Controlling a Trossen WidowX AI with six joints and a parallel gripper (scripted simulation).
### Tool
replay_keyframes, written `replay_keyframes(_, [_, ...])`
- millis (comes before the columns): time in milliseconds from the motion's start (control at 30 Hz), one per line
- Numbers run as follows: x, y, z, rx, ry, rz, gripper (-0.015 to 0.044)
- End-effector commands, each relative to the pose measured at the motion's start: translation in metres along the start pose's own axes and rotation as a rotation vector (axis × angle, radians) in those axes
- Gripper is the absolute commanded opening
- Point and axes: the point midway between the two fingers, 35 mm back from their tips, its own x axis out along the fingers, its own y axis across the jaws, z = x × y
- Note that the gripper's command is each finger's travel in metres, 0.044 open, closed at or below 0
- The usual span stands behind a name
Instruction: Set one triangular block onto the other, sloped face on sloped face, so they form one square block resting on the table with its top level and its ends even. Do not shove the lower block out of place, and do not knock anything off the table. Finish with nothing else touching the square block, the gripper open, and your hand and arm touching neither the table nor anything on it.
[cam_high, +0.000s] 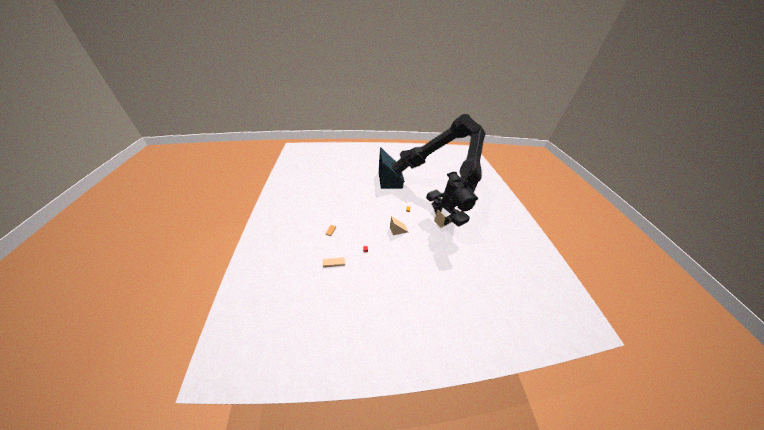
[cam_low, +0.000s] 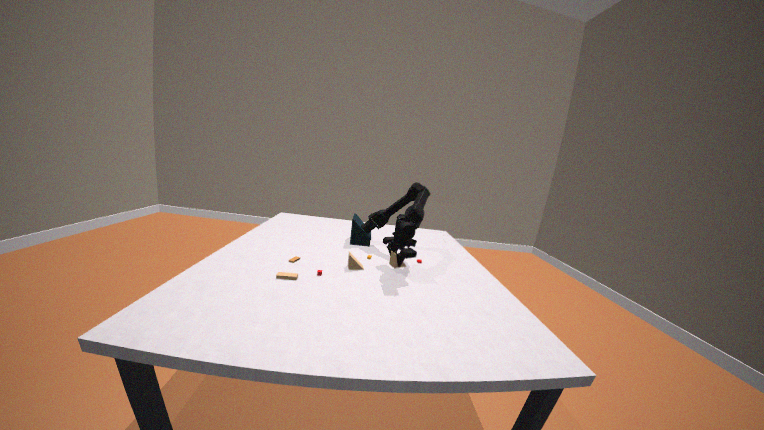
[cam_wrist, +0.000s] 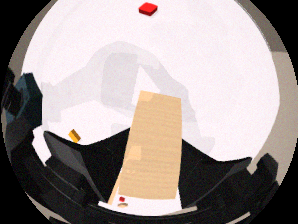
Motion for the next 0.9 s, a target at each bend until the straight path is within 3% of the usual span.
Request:
replay_keyframes(0, [0.008, 0.001, 0.0, 0.008, -0.002, 0.004, 0.0])
replay_keyframes(533, [0.021, 0.001, 0.0, 0.018, 0.0, 0.002, 0.0])
replay_keyframes(867, [0.02, 0.001, 0.001, 0.014, -0.004, 0.0, 0.0263])
